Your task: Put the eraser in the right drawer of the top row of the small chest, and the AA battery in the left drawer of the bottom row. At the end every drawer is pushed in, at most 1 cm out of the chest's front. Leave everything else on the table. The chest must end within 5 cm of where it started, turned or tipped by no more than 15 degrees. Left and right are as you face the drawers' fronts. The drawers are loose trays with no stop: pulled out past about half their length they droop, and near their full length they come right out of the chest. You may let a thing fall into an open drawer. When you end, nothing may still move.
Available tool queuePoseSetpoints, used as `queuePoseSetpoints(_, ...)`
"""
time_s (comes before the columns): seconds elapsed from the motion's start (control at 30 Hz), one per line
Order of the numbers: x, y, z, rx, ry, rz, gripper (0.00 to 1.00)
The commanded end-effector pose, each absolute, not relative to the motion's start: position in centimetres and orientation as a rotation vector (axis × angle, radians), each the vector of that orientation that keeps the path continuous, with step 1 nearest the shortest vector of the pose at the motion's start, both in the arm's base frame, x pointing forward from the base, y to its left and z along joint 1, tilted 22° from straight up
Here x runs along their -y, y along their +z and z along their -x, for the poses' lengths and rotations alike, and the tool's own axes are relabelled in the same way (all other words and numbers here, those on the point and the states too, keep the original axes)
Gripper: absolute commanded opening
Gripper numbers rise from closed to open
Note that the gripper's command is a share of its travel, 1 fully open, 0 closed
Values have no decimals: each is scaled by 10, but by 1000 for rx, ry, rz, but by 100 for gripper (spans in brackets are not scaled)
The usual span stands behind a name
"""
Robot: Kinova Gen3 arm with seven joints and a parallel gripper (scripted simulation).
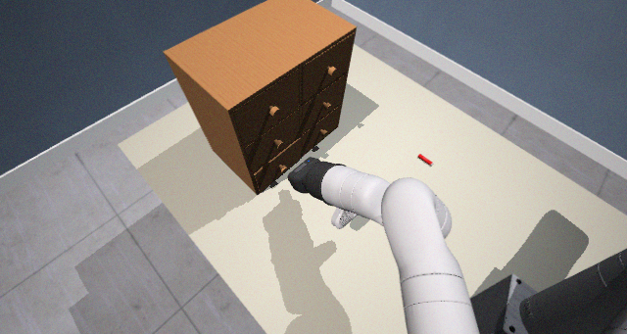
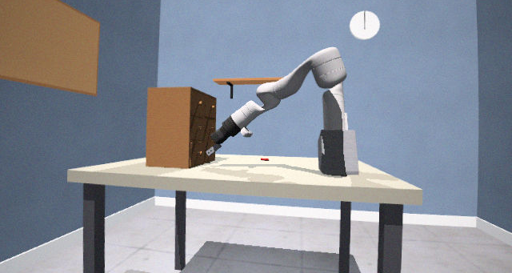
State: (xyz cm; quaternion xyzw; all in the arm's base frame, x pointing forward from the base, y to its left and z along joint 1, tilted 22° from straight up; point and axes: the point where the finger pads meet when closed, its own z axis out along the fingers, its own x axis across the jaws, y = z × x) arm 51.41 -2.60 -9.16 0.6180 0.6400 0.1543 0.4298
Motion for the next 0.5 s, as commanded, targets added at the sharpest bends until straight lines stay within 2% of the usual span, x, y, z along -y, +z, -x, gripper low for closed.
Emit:
queuePoseSetpoints(0.0,20,-91,-496,-1606,389,-1532,0)
queuePoseSetpoints(0.47,16,-87,-481,-1599,393,-1533,0)
